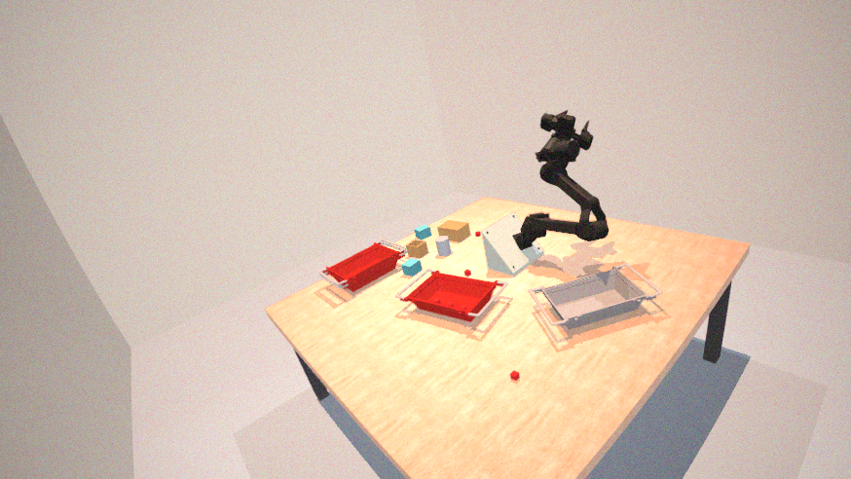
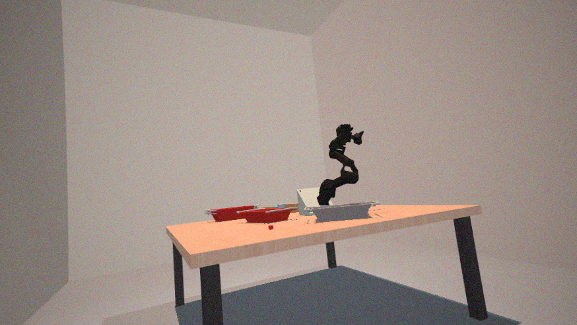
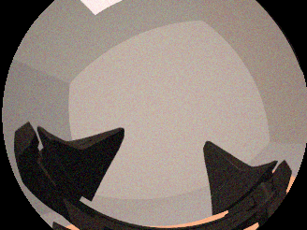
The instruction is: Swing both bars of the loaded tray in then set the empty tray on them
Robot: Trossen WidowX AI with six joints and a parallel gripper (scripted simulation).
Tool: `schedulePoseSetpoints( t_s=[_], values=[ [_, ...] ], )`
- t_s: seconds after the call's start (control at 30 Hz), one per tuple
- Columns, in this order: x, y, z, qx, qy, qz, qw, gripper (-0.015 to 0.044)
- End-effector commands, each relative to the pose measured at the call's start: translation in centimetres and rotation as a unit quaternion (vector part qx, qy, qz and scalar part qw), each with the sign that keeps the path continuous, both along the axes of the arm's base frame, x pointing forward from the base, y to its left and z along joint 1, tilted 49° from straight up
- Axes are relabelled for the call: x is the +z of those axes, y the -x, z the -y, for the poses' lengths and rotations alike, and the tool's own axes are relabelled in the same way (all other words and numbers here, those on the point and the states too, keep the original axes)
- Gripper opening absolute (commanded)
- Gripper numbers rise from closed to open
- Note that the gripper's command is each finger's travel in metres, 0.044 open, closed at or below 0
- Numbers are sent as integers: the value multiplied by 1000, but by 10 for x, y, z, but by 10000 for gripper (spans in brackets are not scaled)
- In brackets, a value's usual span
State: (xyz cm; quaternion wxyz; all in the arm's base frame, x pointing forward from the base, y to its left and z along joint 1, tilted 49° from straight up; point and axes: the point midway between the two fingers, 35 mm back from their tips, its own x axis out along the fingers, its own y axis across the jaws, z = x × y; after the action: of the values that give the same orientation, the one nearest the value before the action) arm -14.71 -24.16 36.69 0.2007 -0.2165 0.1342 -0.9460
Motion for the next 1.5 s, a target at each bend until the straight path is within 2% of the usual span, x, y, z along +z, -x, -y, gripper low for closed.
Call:
schedulePoseSetpoints(
  t_s=[0.0,0.23,0.37,0.57,0.83,1.23,1.47],
  values=[
    [0,0,0,0,0,0,1000,374],
    [0,-1,2,4,-3,-1,1000,190],
    [-2,-32,45,90,-52,-12,994,85],
    [-15,-105,107,245,-137,-29,959,81],
    [-39,-214,141,421,-219,-45,879,81],
    [-77,-327,133,571,-305,-60,759,81],
    [-109,-421,94,678,-379,-80,625,81]
  ],
)
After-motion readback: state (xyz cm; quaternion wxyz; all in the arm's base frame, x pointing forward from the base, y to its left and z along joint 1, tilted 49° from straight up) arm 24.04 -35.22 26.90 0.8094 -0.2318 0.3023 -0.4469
